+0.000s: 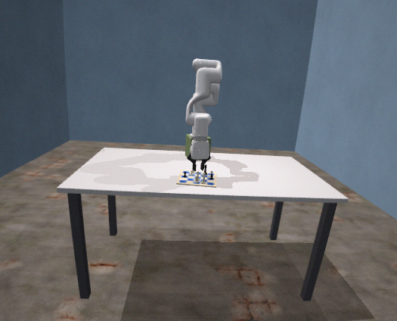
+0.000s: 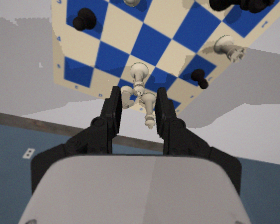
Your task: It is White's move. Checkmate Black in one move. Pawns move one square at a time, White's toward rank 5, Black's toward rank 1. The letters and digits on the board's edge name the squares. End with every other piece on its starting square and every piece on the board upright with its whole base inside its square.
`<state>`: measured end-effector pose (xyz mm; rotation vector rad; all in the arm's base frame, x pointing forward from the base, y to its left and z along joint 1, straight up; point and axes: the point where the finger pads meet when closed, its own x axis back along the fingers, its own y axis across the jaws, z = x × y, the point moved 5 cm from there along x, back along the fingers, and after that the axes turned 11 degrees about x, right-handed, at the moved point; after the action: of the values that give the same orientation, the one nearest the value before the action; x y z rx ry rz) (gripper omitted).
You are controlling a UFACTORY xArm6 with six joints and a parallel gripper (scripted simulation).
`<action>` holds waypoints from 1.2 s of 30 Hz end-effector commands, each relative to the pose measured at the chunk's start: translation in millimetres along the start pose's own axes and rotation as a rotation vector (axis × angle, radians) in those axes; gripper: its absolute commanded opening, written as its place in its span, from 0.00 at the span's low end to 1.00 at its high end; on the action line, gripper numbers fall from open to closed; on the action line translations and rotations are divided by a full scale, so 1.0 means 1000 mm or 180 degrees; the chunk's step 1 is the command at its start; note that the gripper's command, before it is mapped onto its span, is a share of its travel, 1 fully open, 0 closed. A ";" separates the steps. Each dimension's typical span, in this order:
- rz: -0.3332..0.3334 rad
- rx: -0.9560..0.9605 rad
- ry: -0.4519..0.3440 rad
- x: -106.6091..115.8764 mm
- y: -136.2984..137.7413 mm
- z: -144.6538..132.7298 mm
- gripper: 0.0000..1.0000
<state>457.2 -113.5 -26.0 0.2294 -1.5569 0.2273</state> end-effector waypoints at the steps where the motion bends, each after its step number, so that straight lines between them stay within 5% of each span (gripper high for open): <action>1: 0.0007 0.0000 -0.0011 0.001 -0.001 -0.001 0.42; 36: 0.0007 0.0000 -0.0011 -0.038 -0.001 -0.001 0.42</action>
<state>456.9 -113.4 -63.1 0.2295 -1.5564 0.2272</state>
